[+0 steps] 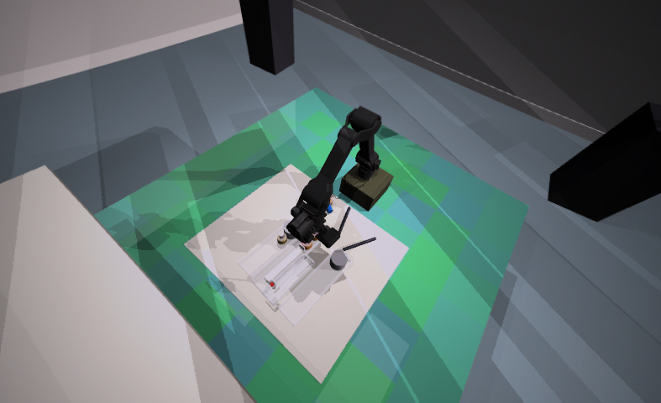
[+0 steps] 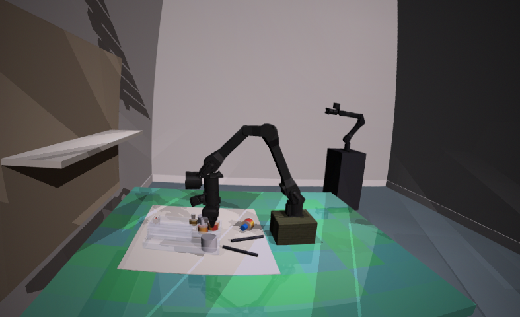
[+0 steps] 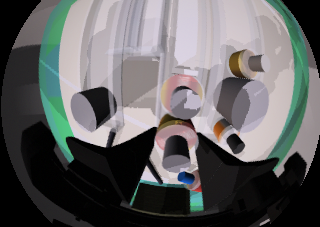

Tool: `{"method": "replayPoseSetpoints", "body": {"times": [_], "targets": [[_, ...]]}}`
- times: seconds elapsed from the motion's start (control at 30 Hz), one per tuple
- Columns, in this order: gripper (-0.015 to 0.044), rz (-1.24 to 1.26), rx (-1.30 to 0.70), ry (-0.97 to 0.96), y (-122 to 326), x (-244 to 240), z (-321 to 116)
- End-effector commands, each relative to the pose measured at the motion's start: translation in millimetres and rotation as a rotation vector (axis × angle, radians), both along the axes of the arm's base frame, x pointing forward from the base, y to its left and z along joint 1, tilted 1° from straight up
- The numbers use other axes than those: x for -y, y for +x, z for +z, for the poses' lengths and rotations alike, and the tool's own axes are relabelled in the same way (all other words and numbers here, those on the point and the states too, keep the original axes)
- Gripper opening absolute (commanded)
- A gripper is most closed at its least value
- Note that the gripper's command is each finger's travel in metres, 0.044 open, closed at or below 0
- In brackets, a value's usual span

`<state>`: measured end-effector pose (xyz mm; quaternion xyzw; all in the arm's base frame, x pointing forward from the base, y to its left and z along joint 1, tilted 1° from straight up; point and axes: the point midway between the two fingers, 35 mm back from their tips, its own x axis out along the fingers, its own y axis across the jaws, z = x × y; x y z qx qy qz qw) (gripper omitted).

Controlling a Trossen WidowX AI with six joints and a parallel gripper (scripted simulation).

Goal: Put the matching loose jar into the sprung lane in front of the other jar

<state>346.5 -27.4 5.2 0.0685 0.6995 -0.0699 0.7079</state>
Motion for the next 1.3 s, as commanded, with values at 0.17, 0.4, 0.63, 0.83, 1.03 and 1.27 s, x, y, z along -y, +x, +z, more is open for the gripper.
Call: {"method": "replayPoseSetpoints", "body": {"times": [0.17, 0.4, 0.63, 0.83, 1.03, 1.27], "targets": [[0.0000, 0.004, 0.039, -0.006, 10, 1, -3], [0.0000, 0.004, 0.039, -0.006, 10, 1, -6], [0.0000, 0.004, 0.039, -0.006, 9, 1, -8], [0.0000, 0.004, 0.039, -0.006, 9, 1, -10], [0.0000, 0.004, 0.039, -0.006, 9, 1, -13], [0.0000, 0.004, 0.039, -0.006, 8, 1, -15]]}}
